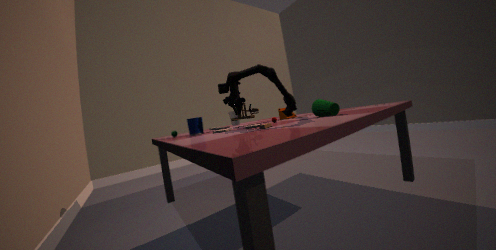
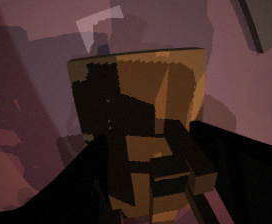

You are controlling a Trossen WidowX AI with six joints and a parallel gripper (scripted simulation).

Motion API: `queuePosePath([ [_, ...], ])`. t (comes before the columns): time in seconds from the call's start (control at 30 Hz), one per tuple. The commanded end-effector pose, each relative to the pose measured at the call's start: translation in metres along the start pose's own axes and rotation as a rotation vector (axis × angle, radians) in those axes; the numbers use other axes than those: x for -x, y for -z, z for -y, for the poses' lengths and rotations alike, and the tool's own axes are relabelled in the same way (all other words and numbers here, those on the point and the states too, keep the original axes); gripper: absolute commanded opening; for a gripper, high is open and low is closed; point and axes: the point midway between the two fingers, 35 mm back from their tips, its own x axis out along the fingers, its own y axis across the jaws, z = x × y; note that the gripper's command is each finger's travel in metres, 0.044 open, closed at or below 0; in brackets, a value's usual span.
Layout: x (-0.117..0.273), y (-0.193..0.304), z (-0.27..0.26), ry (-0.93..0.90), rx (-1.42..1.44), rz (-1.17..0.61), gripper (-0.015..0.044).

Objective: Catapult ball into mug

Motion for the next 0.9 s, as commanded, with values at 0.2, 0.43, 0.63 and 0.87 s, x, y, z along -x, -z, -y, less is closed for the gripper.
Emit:
queuePosePath([
  [0.2, -0.011, 0.000, -0.001, 0.003, 0.006, -0.007, 0.0000],
  [0.43, -0.022, 0.000, -0.001, 0.003, 0.005, -0.007, 0.0000],
  [0.63, -0.032, 0.000, -0.001, 0.002, 0.005, -0.007, 0.0000],
  [0.87, -0.043, 0.001, -0.001, 0.002, 0.004, -0.007, 0.0000],
])
